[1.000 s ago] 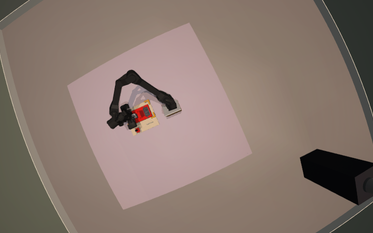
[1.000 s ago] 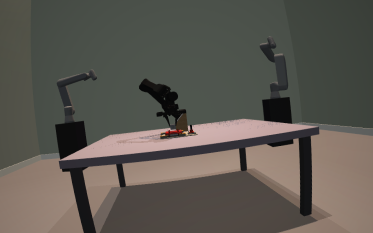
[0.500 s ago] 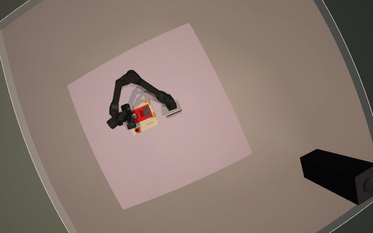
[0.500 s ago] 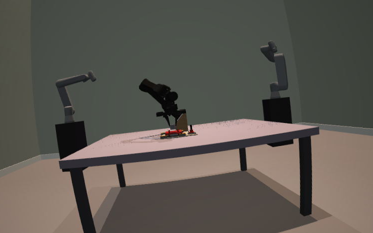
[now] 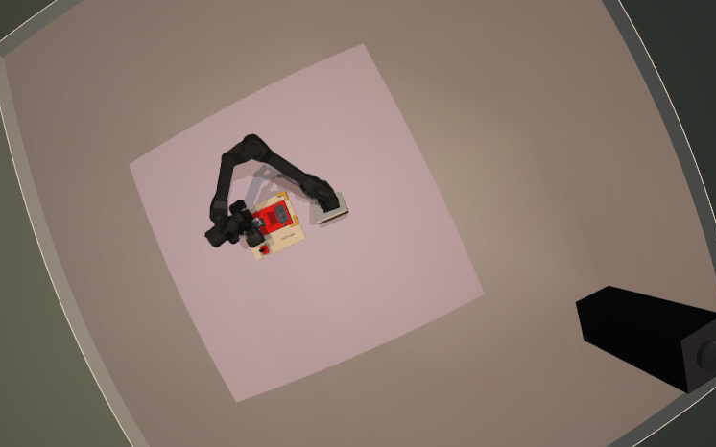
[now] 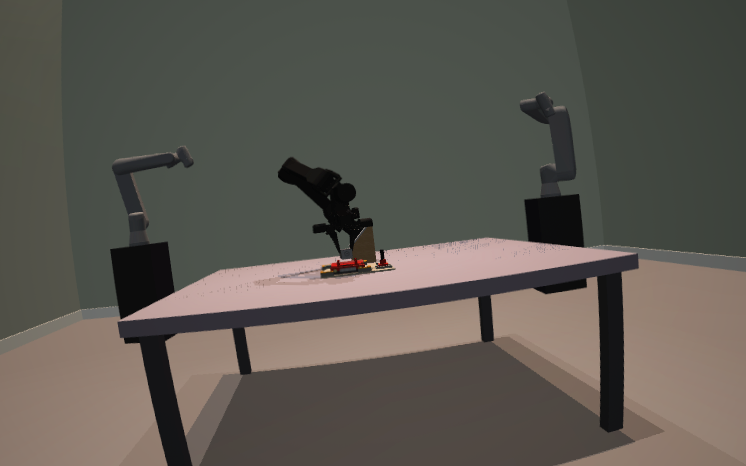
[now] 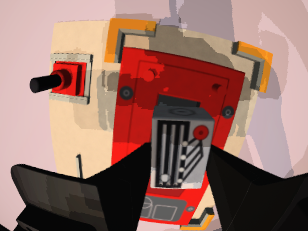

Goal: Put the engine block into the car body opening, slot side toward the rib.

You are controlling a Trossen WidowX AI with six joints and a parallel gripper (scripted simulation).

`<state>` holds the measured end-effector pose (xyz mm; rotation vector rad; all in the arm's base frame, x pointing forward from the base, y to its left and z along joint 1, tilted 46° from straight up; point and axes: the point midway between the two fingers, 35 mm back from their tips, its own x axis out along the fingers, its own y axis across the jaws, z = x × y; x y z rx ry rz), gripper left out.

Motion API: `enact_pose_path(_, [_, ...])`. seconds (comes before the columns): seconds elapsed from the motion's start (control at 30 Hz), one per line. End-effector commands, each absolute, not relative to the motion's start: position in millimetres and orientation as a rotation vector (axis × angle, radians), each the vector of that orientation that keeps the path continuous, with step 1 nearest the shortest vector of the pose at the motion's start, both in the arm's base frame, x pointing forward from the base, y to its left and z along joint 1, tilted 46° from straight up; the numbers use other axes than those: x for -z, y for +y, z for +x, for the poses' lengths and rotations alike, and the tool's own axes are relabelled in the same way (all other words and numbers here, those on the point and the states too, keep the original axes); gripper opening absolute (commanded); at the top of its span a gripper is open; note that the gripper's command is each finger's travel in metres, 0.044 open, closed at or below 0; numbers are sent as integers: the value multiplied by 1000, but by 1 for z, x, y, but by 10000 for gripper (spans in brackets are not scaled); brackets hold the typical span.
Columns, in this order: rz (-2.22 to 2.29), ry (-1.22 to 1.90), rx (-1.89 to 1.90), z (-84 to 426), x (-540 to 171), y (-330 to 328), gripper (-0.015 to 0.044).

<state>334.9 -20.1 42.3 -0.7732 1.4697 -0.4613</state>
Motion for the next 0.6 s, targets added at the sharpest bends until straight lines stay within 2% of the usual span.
enact_pose_path(0.0, [-788, 1473, 452, 335, -43, -20, 159])
enact_pose_path(0.37, [-543, 1362, 661, 336, -42, -20, 159])
enact_pose_path(0.57, [-549, 1365, 656, 336, -42, -20, 159])
